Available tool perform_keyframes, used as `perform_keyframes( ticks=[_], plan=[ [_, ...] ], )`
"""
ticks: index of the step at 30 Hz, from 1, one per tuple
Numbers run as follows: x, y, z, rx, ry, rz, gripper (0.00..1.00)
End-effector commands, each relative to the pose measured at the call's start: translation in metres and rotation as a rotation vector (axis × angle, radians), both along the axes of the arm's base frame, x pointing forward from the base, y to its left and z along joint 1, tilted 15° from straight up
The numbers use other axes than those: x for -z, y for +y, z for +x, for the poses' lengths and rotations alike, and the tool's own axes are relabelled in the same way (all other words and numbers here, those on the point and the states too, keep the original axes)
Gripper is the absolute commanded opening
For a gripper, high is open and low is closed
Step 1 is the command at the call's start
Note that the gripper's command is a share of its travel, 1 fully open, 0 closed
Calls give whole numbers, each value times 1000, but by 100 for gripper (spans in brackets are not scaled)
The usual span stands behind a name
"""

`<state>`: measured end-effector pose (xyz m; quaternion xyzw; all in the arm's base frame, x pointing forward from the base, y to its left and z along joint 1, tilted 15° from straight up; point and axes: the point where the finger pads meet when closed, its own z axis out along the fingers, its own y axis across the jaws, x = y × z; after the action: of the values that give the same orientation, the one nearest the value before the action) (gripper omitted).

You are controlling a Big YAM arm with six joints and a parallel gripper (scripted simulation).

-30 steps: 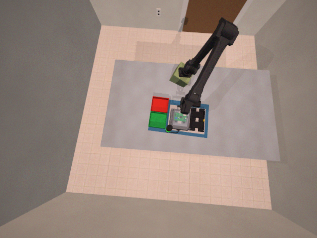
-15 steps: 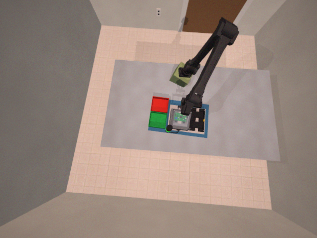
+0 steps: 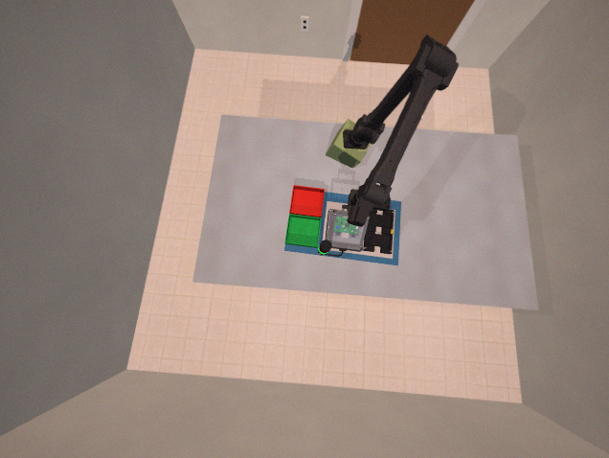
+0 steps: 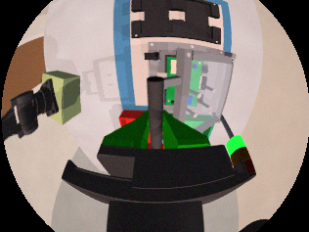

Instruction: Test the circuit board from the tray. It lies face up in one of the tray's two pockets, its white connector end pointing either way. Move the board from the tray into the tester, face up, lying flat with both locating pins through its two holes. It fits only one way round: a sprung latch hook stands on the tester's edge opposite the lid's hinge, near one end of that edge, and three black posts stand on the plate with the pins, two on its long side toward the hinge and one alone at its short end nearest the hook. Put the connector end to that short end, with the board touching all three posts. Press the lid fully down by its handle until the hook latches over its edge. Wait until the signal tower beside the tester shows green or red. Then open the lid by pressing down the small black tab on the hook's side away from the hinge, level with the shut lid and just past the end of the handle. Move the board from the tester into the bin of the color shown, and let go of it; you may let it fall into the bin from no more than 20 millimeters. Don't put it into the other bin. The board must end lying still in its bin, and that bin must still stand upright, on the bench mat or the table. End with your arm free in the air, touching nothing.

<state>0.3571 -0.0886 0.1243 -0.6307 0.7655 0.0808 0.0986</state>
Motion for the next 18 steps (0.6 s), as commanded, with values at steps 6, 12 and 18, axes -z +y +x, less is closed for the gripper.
perform_keyframes(
  ticks=[6,12,18],
  plan=[
    [-65,-27,49,35,-177,-57,0],
    [-65,-27,49,35,-177,-57,0],
    [-65,-27,49,35,-177,-57,0]
  ],
)
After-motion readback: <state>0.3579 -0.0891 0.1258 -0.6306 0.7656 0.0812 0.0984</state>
